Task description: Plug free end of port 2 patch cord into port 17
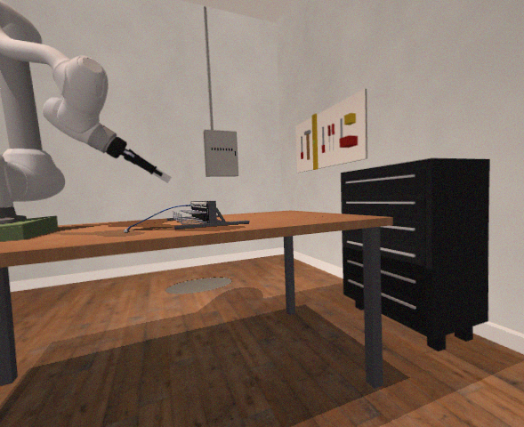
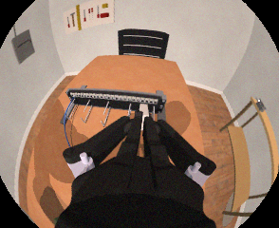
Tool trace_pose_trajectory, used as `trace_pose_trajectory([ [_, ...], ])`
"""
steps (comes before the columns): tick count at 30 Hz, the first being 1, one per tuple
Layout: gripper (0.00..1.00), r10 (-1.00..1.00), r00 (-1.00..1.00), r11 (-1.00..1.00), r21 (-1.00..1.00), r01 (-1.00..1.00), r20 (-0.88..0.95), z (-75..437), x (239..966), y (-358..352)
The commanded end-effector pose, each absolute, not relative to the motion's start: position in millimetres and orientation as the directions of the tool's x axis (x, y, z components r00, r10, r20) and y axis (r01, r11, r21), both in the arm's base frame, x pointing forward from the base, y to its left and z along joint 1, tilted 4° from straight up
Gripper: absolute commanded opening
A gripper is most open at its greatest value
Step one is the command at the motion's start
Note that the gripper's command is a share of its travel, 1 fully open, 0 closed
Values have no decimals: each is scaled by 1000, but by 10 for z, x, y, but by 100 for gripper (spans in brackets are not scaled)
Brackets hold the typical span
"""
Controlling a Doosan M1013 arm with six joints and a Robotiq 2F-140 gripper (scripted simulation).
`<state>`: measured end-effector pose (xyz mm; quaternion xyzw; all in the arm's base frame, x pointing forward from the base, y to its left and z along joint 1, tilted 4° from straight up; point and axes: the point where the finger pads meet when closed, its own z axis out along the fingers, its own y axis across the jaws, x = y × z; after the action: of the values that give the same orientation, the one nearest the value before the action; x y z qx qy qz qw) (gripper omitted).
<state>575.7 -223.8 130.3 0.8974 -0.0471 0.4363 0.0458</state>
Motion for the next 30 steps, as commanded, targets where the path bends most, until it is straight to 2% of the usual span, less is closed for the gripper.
trace_pose_trajectory([
  [1,0,-55,619,-991,33,-130,783,1295,5702,-2230],
  [13,0,-96,554,-979,21,-201,827,1501,5869,-2443],
  [24,0,-169,407,-923,0,-384,898,1933,6077,-3055],
  [30,0,-213,304,-839,-14,-544,928,2190,6041,-3613],
])
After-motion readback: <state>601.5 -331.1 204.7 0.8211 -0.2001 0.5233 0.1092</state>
